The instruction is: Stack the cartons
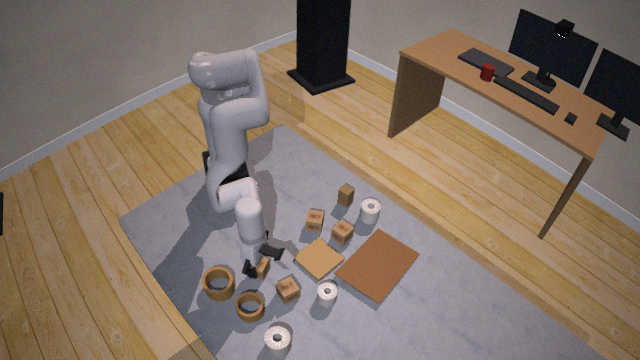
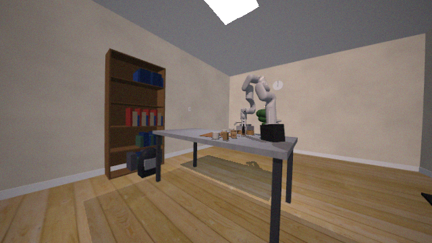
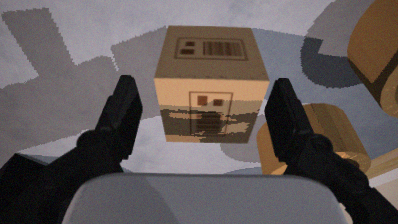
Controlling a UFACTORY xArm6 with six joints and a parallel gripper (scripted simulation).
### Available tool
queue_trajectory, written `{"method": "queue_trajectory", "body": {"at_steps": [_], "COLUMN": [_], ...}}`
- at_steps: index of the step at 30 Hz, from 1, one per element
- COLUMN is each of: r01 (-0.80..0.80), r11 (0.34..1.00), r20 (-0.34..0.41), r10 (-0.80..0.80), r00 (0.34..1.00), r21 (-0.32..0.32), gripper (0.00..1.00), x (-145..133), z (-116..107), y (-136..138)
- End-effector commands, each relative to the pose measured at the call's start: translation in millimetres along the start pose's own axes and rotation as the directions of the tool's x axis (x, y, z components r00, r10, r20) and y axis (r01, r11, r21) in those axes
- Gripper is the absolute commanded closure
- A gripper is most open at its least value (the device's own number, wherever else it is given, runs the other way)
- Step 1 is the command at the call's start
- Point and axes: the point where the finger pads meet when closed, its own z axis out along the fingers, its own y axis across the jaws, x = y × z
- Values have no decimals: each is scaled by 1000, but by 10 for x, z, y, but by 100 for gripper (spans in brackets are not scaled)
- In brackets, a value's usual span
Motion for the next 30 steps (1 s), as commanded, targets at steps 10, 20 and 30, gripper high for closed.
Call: {"method": "queue_trajectory", "body": {"at_steps": [10,20,30], "r01": [0,0,0], "r11": [1000,1000,1000], "r20": [-2,-2,-2], "r10": [0,0,0], "r00": [1000,1000,1000], "r21": [-2,-2,-2], "gripper": [0,0,100], "x": [7,7,7], "z": [26,26,26], "y": [7,7,7]}}
